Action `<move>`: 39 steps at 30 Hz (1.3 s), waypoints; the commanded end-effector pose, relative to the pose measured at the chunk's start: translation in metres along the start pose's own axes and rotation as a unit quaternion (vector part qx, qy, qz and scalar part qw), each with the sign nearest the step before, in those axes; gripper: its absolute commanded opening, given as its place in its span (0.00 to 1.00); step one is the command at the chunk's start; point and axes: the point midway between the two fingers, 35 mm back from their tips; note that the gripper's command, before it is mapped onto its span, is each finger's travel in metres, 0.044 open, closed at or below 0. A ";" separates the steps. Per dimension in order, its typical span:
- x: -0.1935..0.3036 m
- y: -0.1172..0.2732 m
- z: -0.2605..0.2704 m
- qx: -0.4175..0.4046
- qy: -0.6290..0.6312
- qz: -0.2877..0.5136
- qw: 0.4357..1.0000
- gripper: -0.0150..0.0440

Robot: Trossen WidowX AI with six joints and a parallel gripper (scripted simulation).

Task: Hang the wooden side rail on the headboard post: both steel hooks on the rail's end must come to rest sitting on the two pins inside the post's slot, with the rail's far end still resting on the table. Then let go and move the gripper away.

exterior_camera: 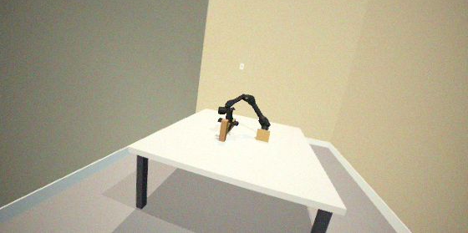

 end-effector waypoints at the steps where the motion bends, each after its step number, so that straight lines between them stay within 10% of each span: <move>1: 0.003 0.003 -0.001 -0.003 0.000 0.003 1.000 0.25; 39: 0.007 0.002 -0.001 -0.003 0.000 0.003 1.000 0.25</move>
Point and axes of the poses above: the point midway between the two fingers, 35 mm back from their tips, its own y axis back along the fingers, its own z axis across the jaws, x = y × z, and after that the axes turned 15 degrees about -y, right-handed
